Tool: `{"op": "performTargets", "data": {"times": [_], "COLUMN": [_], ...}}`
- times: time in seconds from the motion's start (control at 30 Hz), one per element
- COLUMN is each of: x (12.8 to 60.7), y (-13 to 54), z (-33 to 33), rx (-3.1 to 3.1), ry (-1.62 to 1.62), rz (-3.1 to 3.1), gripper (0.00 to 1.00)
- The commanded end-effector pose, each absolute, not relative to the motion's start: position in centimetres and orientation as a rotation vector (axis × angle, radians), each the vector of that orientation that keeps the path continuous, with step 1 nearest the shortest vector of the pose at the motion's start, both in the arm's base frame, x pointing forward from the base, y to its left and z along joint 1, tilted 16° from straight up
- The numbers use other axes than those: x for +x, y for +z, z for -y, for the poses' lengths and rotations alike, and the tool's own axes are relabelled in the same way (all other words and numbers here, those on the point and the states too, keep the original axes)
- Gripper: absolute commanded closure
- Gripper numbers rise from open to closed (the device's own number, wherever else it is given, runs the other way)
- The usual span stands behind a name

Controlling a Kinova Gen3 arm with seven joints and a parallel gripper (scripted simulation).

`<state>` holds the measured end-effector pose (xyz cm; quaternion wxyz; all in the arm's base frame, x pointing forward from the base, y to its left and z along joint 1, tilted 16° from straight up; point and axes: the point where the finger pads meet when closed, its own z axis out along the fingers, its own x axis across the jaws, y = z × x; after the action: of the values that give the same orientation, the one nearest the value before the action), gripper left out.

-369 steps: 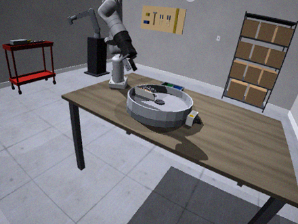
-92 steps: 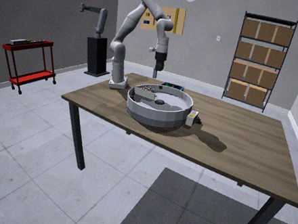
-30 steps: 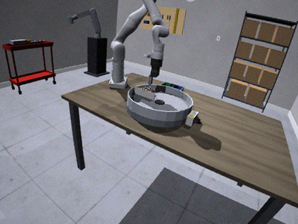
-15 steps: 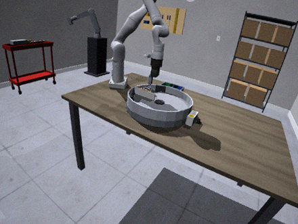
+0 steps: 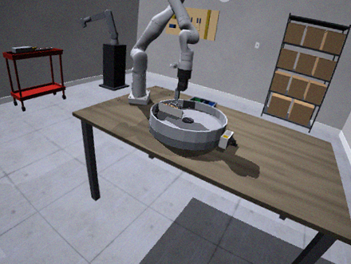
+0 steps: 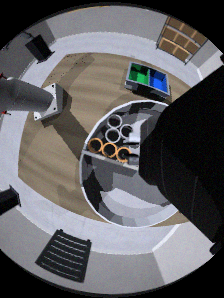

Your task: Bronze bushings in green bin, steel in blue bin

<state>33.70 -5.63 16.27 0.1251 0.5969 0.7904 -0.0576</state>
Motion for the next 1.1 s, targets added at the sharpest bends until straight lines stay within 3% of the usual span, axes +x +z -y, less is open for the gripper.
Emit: {"op": "performTargets", "data": {"times": [0.0,1.07], "x": [33.7,34.2], "y": [16.3,12.0], "z": [5.6,7.0], "rx": [1.739,1.747], "ry": [-0.167,-0.17], "rz": [-2.303,-2.296], "gripper": [0.55,0.55]}}
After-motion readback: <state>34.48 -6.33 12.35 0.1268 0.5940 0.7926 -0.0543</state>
